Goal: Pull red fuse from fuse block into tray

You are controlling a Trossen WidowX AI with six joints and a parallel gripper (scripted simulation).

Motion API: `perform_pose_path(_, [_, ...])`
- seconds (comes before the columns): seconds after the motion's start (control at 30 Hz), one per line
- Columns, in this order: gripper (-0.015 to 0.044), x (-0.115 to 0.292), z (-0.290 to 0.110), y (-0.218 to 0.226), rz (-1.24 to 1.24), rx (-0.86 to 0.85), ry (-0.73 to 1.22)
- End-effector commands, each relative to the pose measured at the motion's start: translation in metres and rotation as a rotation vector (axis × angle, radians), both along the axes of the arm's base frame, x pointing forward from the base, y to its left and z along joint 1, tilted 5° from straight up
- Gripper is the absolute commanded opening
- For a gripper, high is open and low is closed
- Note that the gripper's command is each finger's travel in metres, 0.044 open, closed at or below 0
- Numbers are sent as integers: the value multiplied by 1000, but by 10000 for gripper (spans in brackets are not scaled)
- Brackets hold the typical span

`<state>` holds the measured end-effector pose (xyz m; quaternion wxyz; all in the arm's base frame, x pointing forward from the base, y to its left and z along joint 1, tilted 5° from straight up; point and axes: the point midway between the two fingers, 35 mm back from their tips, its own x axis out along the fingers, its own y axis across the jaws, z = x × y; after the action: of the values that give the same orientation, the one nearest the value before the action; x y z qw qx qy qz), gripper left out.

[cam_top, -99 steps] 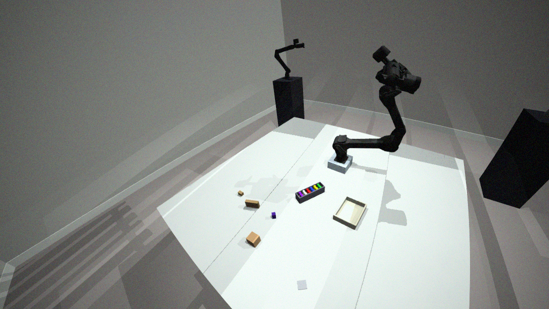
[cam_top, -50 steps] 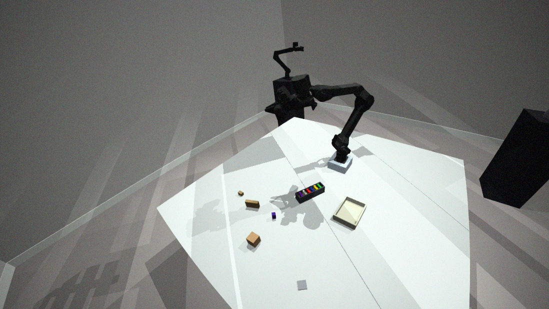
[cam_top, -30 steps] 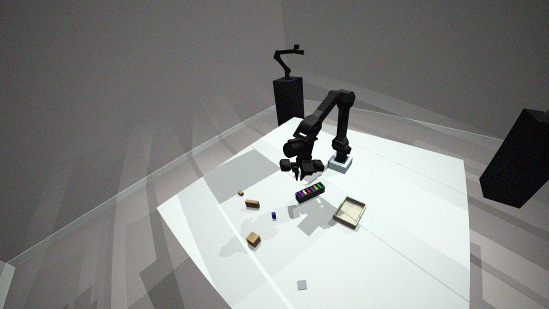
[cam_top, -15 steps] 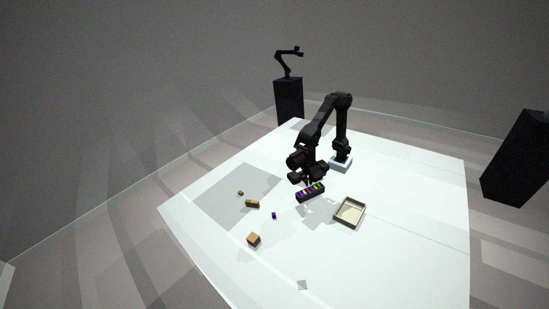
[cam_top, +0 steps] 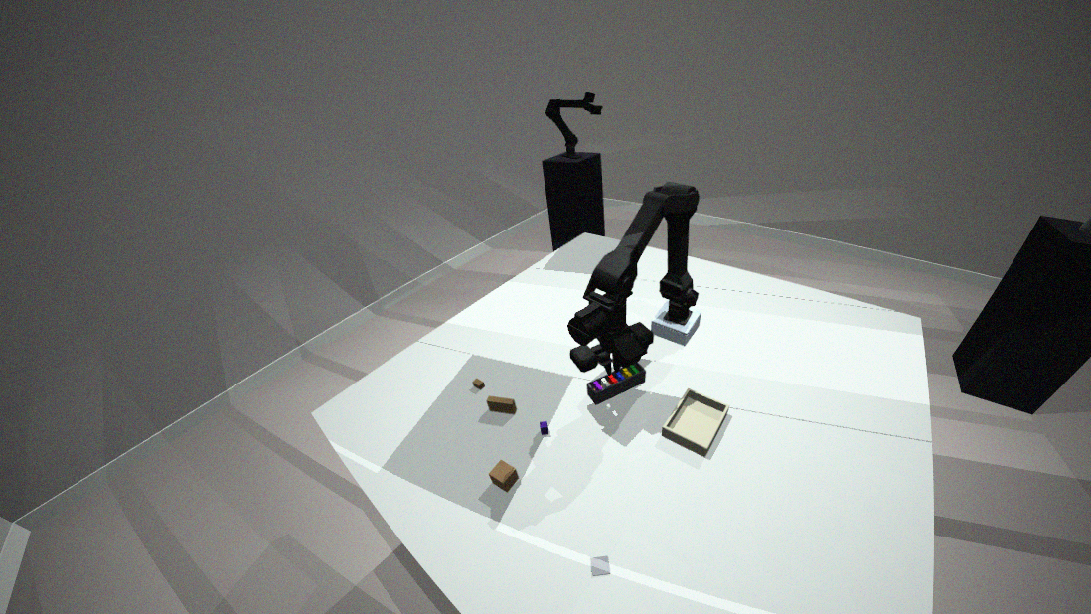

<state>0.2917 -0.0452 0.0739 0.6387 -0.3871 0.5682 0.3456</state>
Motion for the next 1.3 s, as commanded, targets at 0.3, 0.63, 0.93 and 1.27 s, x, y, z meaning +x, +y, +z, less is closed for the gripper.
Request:
perform_pose_path(0.3, [74, 0, -15, 0, 4, 6, 8])
perform_pose_path(0.63, [74, 0, -17, 0, 4, 6, 8])
perform_pose_path(0.93, [74, 0, -19, 0, 4, 6, 8])
perform_pose_path(1.27, [74, 1, -27, 0, 4, 6, 8])
